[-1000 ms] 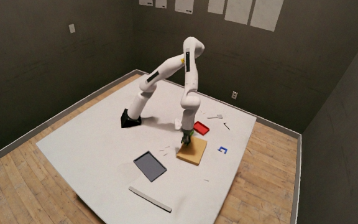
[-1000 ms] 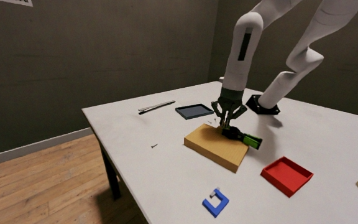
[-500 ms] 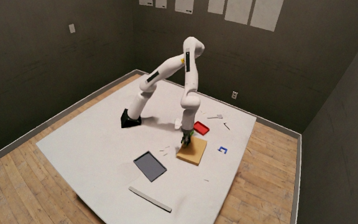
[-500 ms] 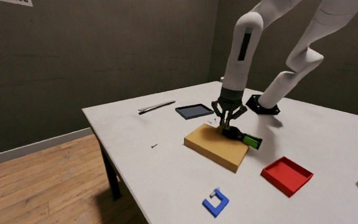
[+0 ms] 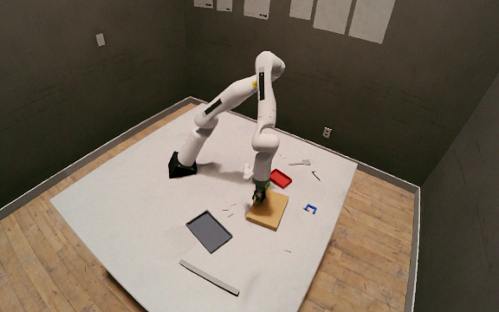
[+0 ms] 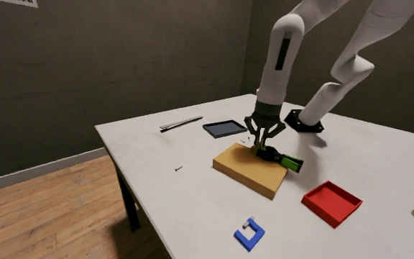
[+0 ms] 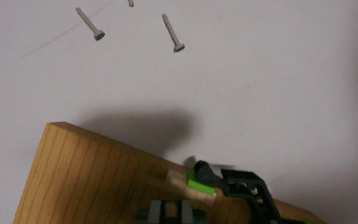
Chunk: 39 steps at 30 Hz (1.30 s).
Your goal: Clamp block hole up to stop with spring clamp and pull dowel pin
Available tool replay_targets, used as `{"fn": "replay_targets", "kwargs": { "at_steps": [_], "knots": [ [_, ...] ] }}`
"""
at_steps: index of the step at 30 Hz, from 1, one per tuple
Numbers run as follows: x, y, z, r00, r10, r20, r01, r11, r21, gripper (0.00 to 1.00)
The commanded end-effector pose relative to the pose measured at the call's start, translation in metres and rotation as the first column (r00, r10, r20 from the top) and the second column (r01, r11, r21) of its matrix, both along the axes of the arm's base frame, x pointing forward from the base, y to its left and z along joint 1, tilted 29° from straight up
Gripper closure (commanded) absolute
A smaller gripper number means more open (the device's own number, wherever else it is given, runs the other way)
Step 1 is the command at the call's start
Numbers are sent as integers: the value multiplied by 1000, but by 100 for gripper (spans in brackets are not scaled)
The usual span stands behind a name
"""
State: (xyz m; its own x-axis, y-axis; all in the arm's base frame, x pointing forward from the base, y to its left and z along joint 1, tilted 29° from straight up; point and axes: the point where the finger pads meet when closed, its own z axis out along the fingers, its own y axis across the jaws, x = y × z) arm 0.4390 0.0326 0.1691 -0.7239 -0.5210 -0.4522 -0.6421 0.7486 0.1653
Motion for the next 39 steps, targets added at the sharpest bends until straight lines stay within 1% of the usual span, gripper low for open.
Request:
{"fn": "replay_targets", "kwargs": {
  "at_steps": [1, 39],
  "knots": [
    [1, 0, 3, 1000, -18, -3, 18, 1000, 8, 90],
    [0, 0, 3, 982, -170, -80, 174, 984, 46, 90]
  ]
}}
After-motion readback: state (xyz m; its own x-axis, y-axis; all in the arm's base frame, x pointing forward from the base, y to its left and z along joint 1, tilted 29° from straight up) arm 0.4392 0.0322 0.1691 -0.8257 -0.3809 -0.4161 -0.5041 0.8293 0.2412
